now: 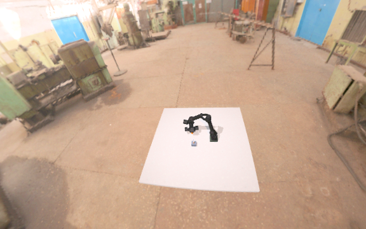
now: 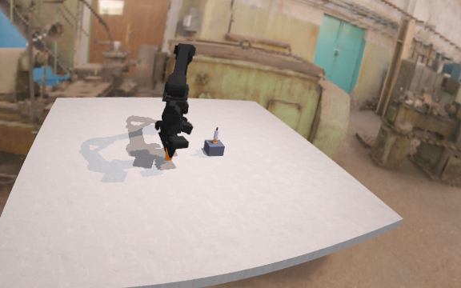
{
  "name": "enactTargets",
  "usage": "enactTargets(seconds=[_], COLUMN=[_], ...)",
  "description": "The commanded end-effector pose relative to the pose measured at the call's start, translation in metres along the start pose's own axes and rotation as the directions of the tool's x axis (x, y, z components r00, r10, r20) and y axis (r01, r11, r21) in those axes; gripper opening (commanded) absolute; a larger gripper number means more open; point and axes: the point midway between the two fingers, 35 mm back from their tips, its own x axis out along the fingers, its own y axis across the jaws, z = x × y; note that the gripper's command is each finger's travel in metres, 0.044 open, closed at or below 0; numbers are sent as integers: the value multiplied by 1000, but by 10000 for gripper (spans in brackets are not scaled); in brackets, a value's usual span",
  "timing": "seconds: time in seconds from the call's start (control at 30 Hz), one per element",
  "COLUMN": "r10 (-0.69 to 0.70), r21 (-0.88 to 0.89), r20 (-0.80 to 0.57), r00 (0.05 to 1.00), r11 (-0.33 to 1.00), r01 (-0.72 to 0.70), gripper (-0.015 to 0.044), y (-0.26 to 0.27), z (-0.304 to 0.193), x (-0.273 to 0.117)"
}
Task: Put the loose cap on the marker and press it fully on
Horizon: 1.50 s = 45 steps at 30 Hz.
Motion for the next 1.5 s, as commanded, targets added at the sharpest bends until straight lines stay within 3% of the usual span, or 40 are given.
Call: enactTargets(seconds=[0.0, 0.27, 0.37, 1.17, 1.47], r10=[-3, -3, -3, -3, -4], r21=[-3, -3, -3, -3, -3], r20=[4, 4, 3, 3, 5], r00=[1000, 1000, 1000, 1000, 1000], r11=[1000, 1000, 1000, 1000, 1000], r01=[3, 3, 3, 3, 4], gripper=[122, 68, 0, 0, 0], y=[0, 0, 0, 0, -8], z=[0, 0, 0, 0, 29], x=[1, 1, -3, -60, -70])
